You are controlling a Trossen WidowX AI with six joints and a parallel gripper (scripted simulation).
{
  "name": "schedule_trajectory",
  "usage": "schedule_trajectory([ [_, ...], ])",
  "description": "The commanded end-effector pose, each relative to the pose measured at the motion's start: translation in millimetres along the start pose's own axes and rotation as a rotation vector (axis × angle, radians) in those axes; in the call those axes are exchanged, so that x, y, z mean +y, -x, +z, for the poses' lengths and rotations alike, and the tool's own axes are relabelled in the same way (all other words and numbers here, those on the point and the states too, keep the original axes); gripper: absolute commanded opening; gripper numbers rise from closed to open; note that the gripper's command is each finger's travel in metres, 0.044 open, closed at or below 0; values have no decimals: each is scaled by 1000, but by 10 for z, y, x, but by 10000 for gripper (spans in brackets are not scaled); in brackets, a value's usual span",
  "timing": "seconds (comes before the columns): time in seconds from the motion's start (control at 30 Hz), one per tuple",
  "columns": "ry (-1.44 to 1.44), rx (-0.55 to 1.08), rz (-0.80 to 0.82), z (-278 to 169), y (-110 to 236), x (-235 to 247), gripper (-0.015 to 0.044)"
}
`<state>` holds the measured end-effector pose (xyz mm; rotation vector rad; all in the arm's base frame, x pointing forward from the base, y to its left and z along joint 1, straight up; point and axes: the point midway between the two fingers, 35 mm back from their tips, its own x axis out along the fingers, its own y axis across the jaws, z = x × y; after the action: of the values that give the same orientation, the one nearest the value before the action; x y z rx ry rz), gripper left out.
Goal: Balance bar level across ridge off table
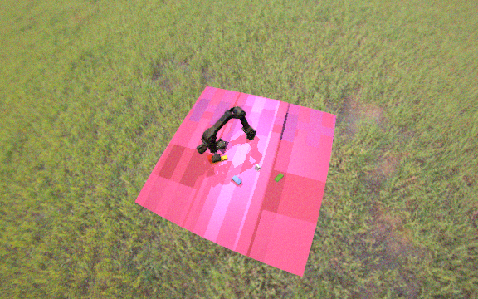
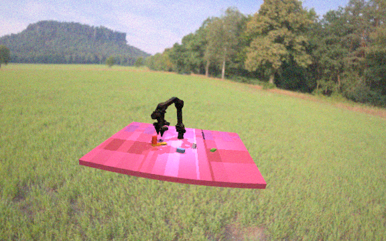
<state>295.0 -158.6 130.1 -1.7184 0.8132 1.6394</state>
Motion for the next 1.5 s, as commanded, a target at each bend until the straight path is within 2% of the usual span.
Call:
schedule_trajectory([
  [0.0,4,-9,10,21,-250,21,315],
  [0.17,4,-9,10,66,-539,42,315],
  [0.9,4,-9,10,72,-805,46,315],
  [1.4,4,-9,10,72,-808,46,315],
  [1.47,0,-11,5,75,-801,38,262],
])
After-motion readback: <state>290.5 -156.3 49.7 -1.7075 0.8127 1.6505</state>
